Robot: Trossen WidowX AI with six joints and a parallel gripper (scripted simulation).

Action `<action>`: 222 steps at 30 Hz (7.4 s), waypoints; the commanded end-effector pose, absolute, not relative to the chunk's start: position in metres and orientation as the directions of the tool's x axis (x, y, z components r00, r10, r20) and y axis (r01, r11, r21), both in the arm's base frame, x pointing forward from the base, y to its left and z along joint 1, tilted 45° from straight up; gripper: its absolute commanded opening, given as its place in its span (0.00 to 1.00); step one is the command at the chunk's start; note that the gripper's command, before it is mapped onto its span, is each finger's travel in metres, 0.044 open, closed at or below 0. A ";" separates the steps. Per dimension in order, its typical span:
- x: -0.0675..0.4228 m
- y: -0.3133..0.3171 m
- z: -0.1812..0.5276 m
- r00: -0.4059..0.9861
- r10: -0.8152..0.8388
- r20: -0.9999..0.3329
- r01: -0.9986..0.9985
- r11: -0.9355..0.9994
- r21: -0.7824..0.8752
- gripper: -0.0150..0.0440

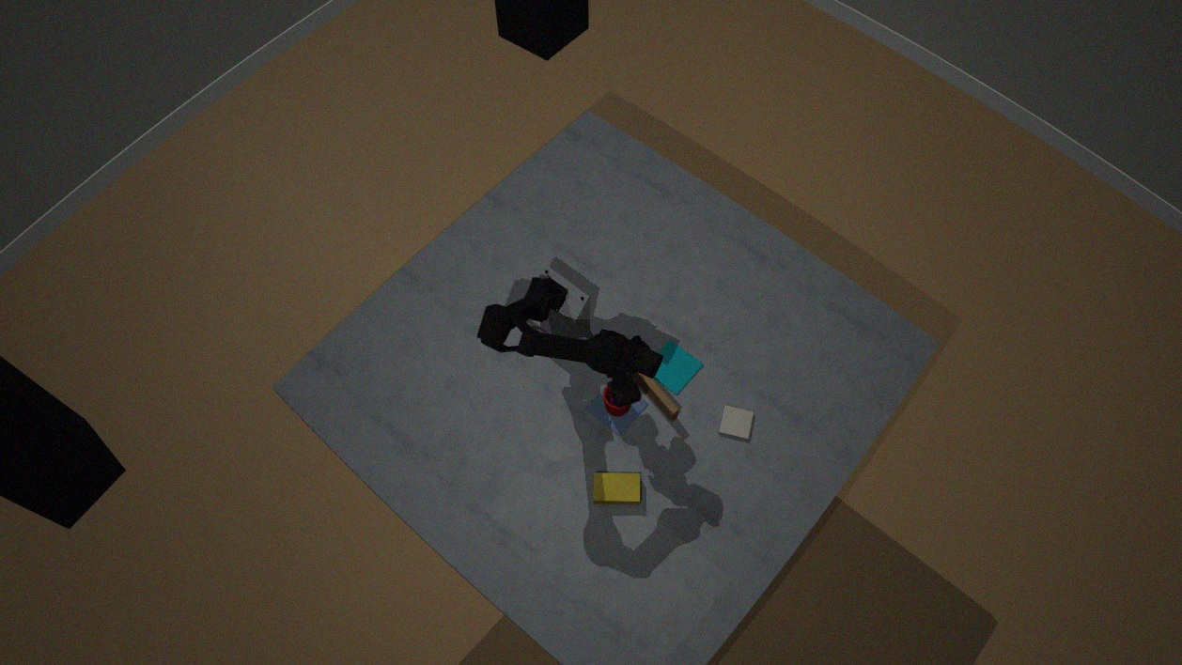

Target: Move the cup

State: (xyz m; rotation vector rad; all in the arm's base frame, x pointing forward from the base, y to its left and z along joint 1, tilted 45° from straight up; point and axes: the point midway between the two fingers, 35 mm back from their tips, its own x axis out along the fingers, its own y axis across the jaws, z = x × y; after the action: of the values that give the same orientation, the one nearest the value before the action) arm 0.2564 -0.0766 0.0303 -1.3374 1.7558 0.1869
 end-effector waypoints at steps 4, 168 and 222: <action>0.254 -0.087 0.020 -0.024 -0.702 -0.711 -0.838 0.402 -0.369 0.50; 0.292 0.054 -0.043 -0.021 -0.696 -0.717 -0.836 0.406 -0.369 0.25; 0.301 0.037 -0.107 -0.020 -0.697 -0.717 -0.835 0.406 -0.371 0.25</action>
State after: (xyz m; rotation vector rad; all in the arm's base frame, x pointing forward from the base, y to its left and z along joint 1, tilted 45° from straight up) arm 0.3033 0.0442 -0.1020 -1.3283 1.7520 0.1916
